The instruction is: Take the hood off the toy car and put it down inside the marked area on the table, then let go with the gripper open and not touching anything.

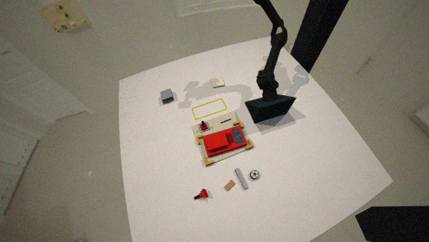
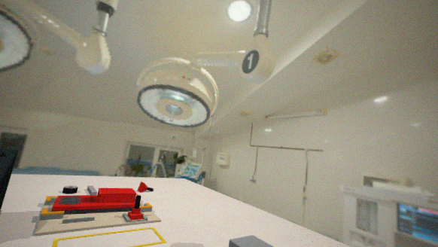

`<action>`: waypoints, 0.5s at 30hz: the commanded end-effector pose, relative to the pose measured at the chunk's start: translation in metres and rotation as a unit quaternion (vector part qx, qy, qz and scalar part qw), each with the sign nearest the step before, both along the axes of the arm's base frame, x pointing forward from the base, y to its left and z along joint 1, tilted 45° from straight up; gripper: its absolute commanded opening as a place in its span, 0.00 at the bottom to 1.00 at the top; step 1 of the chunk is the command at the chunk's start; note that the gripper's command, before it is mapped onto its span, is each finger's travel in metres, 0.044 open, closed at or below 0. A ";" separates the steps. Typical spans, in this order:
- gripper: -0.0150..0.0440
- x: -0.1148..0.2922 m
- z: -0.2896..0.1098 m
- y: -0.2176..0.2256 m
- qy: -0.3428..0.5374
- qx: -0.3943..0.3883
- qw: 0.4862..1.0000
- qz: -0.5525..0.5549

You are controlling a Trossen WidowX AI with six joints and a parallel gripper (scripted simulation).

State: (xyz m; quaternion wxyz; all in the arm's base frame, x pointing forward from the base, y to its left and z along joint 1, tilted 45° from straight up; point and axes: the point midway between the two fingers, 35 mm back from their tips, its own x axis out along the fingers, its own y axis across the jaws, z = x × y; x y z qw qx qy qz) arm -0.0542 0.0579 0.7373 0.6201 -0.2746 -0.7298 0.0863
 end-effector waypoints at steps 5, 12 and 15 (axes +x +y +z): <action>1.00 0.125 -0.012 0.043 0.202 -0.016 0.978 0.053; 1.00 0.200 -0.041 0.077 0.307 -0.020 0.949 0.073; 1.00 0.236 -0.058 0.092 0.370 -0.021 0.925 0.081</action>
